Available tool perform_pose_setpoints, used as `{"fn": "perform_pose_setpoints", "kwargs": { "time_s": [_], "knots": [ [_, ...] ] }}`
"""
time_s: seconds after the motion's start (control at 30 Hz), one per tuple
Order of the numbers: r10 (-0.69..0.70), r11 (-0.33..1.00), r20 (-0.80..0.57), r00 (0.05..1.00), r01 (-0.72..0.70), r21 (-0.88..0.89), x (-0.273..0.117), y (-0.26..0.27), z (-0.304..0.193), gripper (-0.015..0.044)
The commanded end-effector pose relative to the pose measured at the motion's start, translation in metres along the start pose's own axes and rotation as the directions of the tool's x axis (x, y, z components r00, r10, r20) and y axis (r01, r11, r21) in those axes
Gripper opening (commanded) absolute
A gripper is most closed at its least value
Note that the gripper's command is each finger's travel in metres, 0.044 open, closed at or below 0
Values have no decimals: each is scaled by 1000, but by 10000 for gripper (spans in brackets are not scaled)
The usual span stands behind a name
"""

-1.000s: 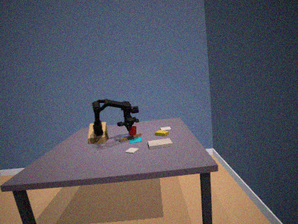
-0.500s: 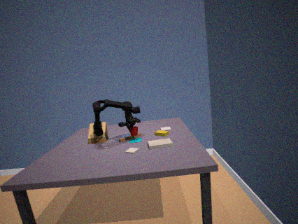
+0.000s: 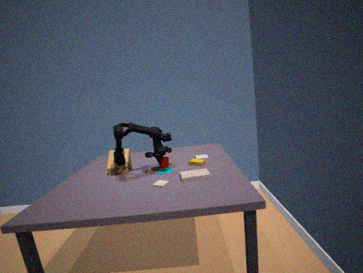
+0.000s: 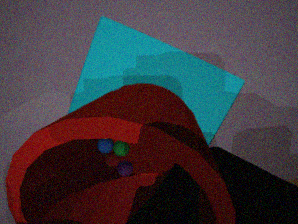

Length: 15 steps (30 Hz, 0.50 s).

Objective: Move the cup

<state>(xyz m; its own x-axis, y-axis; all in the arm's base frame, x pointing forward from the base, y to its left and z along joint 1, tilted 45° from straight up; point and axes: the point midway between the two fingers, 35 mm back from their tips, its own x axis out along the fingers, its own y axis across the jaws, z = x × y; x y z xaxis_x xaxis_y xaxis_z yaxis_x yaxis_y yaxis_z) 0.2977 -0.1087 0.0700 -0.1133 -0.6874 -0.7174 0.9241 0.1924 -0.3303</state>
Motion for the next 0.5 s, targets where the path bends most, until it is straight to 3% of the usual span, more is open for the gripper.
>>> {"fn": "perform_pose_setpoints", "kwargs": {
  "time_s": [0.0, 0.47],
  "knots": [
    [-4, 1000, 3, 1000, 4, -10, 6, -1, -1, 0],
    [-2, 1000, 1, 1000, 2, 0, 21, -1, 1, 0]
  ]
}}
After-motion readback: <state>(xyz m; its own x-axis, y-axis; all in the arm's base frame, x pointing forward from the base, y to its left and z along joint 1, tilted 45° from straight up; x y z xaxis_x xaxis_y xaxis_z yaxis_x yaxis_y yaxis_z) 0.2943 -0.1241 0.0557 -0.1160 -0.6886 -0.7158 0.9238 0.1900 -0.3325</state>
